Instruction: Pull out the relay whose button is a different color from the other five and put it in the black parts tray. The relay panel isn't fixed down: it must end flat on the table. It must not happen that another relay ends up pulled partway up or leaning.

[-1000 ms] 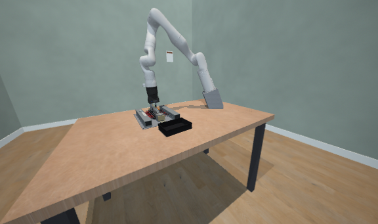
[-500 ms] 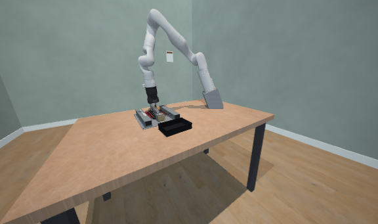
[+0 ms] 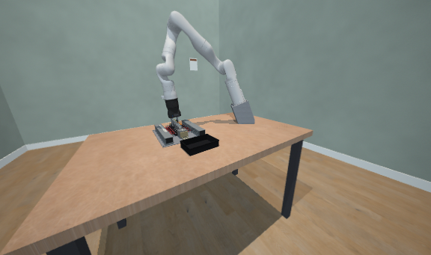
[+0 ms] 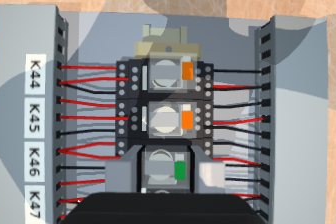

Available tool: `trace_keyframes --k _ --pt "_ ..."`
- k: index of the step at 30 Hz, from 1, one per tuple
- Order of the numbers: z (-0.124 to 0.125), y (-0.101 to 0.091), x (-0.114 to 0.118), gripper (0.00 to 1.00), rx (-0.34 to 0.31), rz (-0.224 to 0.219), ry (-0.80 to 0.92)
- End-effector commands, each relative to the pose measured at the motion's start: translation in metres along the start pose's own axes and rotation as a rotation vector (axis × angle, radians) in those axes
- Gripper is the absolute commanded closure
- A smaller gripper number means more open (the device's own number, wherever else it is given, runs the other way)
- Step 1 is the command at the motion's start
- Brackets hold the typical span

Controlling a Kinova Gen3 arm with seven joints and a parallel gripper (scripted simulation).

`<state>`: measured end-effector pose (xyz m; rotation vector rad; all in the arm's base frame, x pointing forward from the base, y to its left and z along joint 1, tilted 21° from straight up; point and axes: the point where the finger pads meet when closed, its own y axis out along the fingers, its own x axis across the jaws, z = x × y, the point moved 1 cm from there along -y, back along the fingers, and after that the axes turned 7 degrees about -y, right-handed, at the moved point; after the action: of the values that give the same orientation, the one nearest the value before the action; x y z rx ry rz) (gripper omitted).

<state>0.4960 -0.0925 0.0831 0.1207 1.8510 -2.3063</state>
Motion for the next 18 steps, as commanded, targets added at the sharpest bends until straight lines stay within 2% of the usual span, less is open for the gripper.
trace_keyframes --k 1,18 --pt "0.0009 -0.0001 -0.0024 1.0 -0.002 0.0 0.002" --pt "0.0007 -0.0032 -0.0011 1.0 0.001 0.028 0.002"
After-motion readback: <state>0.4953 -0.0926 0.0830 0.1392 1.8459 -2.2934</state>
